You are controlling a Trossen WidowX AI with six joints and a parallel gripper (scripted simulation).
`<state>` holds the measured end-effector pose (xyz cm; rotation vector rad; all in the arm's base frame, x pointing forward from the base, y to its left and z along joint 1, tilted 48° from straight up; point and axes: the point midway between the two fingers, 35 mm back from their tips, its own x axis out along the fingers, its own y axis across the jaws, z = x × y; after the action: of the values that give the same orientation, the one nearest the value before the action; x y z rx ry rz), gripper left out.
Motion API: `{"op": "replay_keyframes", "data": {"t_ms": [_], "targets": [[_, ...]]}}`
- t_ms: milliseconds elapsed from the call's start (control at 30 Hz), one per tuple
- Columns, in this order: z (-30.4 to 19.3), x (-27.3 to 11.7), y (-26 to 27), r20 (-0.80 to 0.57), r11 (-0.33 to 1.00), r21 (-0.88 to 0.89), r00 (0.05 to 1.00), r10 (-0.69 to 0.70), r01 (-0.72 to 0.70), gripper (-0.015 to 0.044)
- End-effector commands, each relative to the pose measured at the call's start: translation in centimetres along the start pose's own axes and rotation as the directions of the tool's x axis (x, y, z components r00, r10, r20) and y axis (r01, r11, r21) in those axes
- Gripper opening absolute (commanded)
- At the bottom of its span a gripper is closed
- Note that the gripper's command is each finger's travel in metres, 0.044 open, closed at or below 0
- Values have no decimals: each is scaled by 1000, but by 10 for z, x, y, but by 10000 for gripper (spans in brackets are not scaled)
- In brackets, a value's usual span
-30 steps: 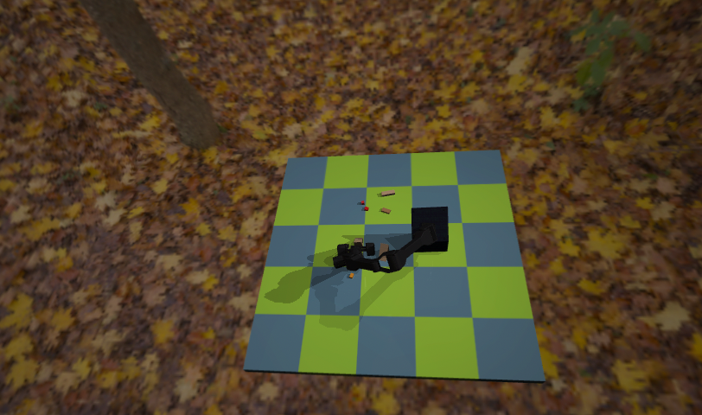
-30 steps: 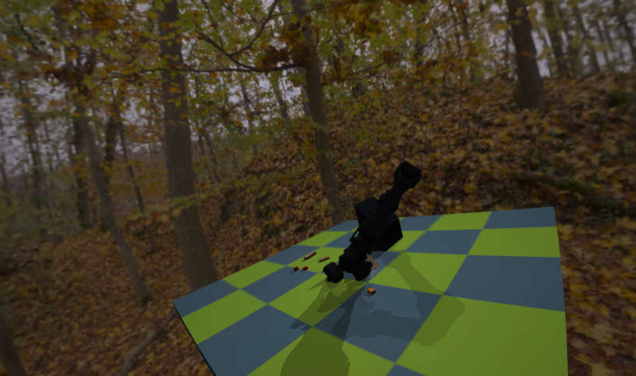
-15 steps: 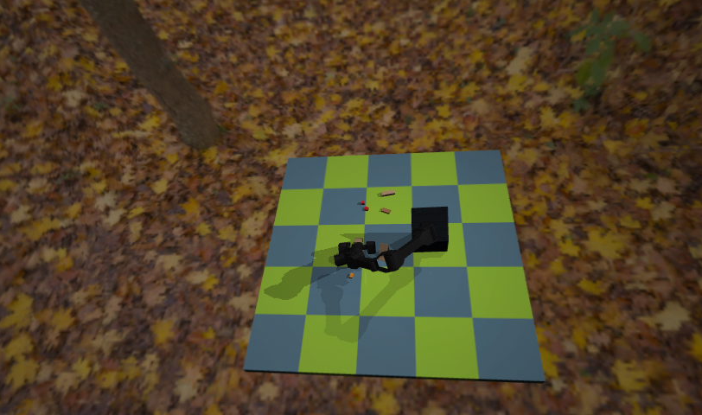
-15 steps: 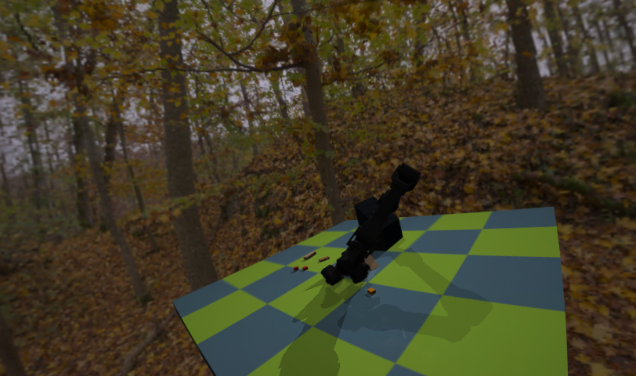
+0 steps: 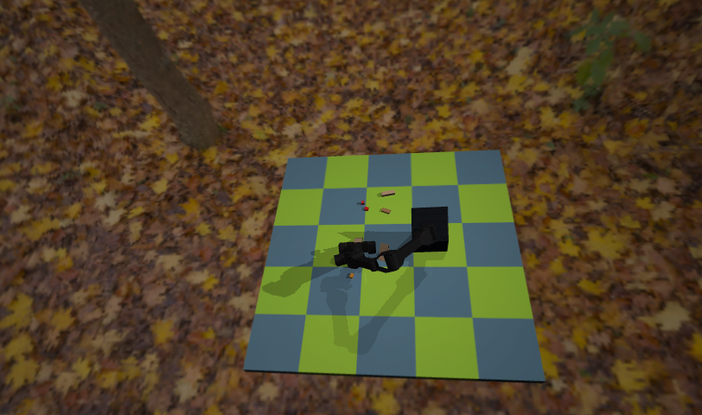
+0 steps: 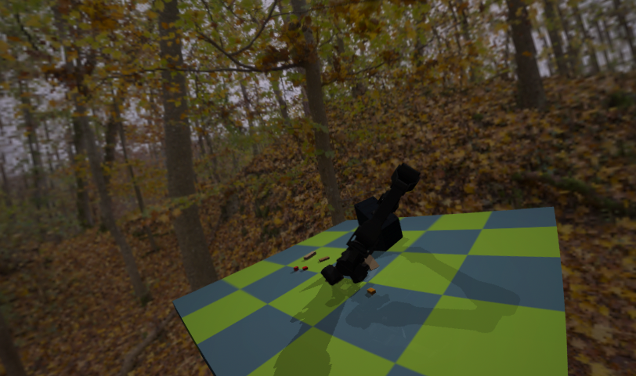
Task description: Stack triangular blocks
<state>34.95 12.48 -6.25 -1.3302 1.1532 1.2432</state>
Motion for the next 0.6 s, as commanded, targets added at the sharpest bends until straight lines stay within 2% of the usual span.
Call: {"op": "replay_keyframes", "data": {"t_ms": [0, 167, 233, 567], "targets": [[0, 1, 1, -2, 1000, -5, 1000, 1, -1, 124], [-2, -2, 0, 0, 1000, 0, 1000, 0, 0, 0], [-3, -1, 0, 13, 1000, 1, 1000, -1, 1, 0], [-22, -2, -1, 269, 1000, 2, 963, -2, 2, 0]]}}
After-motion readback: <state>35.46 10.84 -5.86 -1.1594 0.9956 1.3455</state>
